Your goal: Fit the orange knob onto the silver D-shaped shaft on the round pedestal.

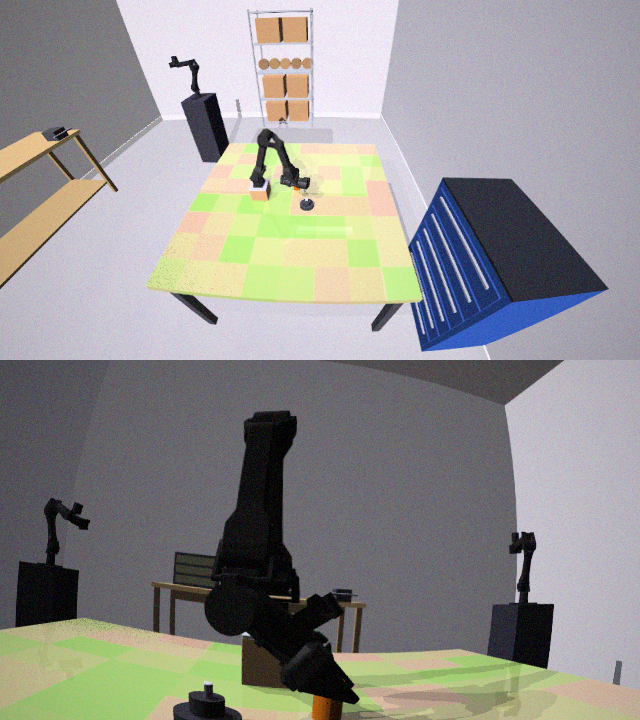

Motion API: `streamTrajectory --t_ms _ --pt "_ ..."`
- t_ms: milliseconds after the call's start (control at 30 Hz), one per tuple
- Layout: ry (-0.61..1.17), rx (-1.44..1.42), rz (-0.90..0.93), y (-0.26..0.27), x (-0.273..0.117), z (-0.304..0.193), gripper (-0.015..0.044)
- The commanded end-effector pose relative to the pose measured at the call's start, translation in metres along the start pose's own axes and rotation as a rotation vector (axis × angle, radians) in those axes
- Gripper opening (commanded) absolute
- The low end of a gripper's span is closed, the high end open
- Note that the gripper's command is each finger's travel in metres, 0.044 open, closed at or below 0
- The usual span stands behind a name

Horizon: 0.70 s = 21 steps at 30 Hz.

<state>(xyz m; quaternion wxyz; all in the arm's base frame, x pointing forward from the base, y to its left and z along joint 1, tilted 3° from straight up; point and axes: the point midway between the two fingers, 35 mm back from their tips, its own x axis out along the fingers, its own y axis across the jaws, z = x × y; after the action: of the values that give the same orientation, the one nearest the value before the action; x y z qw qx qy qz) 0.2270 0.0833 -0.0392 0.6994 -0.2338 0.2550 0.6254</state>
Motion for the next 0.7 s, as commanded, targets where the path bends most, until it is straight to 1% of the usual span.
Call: streamTrajectory --t_ms 0,200,467,667 --pt "0.0 0.001 0.0 0.0 0.0 0.0 0.044" --pt "0.0 0.004 0.0 -0.001 -0.005 0.006 0.044" --pt "0.0 0.004 -0.001 -0.002 -0.047 0.06 0.044" --pt "0.014 0.002 0.006 -0.001 -0.049 0.064 0.044"
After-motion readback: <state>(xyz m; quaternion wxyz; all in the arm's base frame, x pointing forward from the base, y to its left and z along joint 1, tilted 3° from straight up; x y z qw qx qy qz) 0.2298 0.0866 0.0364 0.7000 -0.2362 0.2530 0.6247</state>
